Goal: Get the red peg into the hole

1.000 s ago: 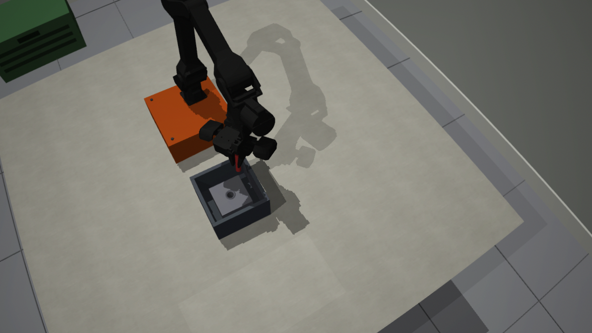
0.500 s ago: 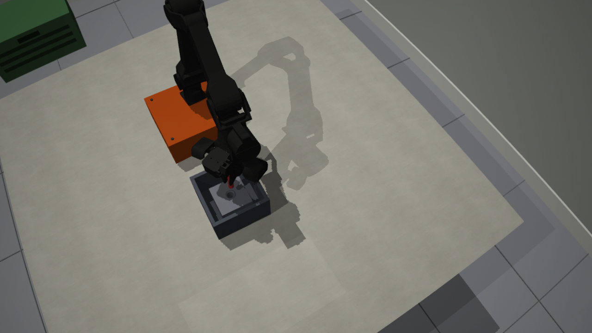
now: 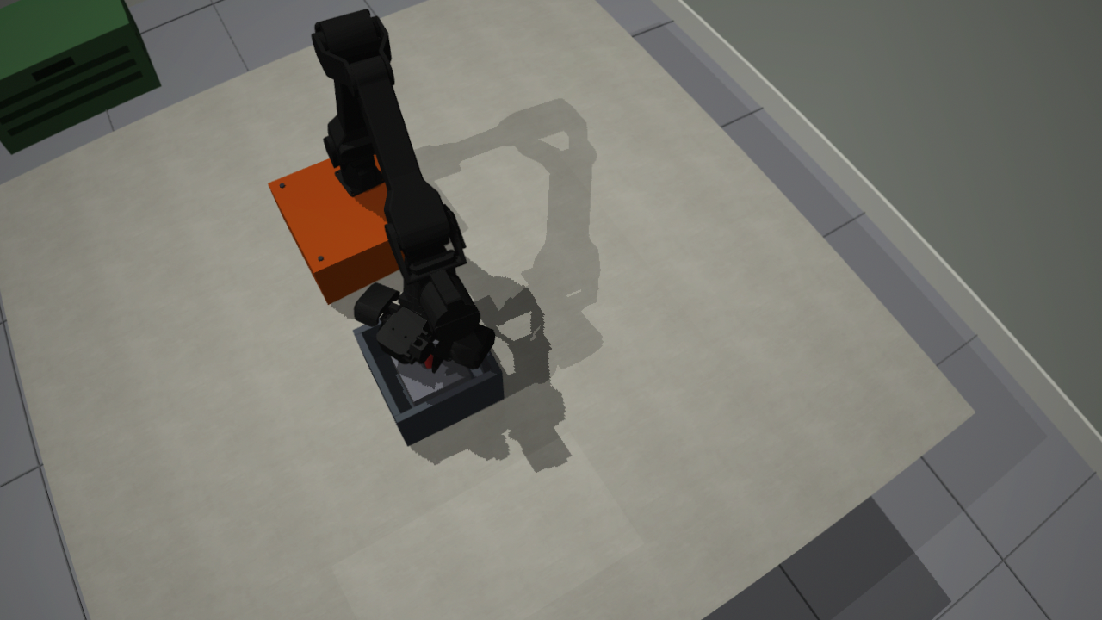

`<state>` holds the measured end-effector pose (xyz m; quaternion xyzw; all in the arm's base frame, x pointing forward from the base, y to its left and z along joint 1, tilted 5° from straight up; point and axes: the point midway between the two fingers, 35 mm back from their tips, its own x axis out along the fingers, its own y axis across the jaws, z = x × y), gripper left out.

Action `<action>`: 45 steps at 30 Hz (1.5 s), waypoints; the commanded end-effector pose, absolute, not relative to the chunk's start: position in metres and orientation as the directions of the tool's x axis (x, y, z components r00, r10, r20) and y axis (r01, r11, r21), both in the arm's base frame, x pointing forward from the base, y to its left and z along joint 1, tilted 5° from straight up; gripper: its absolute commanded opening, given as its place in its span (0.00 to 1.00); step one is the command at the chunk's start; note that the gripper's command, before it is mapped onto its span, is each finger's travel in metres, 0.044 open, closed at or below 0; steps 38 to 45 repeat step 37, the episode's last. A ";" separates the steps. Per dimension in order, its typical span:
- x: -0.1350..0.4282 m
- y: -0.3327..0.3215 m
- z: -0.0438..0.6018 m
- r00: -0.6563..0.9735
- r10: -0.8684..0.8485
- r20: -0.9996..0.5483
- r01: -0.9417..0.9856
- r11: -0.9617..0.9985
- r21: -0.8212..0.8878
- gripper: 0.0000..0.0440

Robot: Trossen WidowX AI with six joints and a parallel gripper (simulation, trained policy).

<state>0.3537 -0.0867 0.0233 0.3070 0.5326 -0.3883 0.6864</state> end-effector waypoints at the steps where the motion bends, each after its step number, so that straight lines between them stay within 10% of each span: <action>1: 0.365 -0.097 0.026 0.146 -0.223 -0.964 0.857 0.515 0.011 0.56; 11: 0.396 -0.122 0.033 0.193 -0.267 -0.944 0.850 0.526 0.025 1.00; 45: 0.418 -0.152 0.049 0.271 -0.331 -0.904 0.857 0.510 0.070 1.00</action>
